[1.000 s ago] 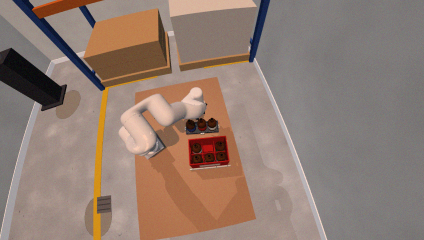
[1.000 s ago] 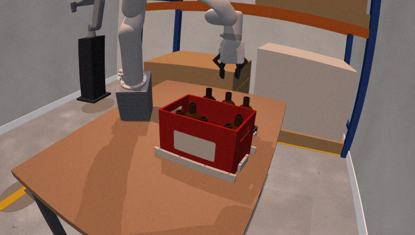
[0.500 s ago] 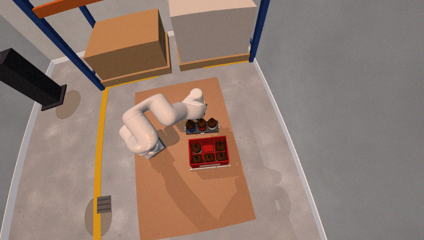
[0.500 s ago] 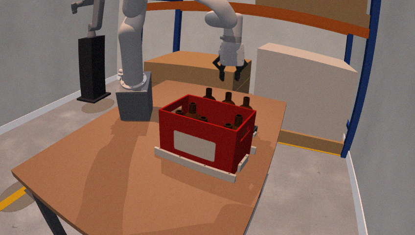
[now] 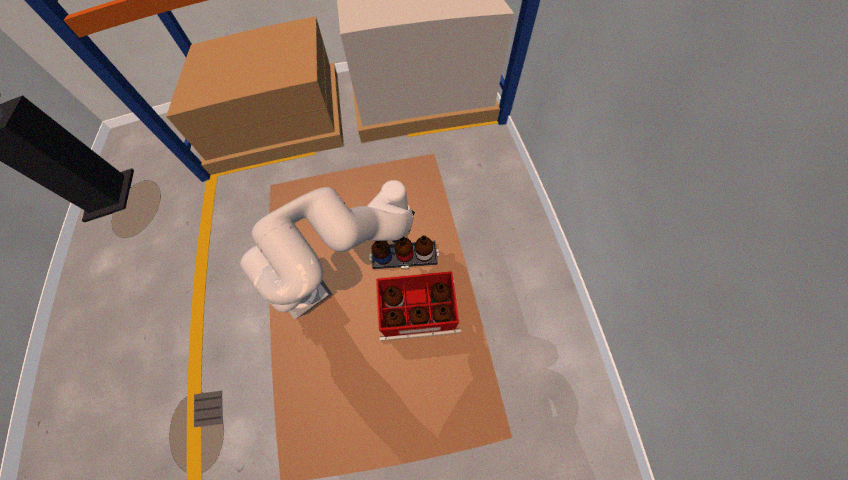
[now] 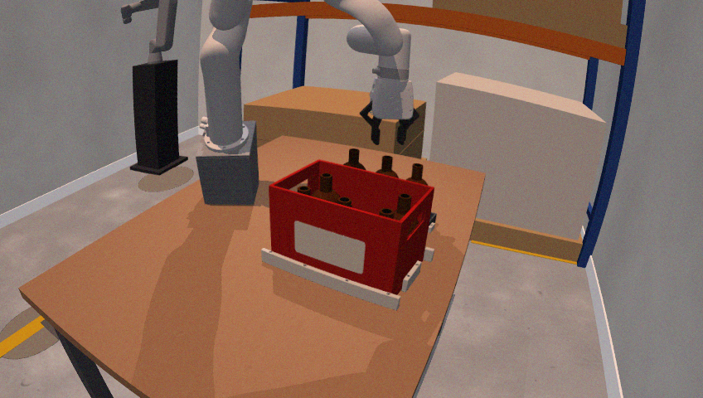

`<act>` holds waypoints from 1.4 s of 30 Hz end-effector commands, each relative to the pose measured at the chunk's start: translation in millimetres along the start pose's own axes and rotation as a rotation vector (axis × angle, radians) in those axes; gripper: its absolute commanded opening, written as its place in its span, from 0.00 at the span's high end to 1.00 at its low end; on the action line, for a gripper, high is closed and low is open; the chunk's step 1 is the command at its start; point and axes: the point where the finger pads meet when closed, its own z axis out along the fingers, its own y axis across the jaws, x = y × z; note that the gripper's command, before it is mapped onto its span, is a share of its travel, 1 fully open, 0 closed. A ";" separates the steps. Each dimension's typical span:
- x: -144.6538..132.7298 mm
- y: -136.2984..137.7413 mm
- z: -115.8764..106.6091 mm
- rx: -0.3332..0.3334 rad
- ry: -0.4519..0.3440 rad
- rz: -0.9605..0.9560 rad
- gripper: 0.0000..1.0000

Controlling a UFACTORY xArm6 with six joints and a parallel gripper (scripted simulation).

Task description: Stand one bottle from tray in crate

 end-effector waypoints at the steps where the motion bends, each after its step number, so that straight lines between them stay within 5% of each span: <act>1: -0.3 1.3 4.1 -0.003 0.000 0.001 0.35; 42: -0.5 1.8 16.3 -0.003 0.000 0.001 0.35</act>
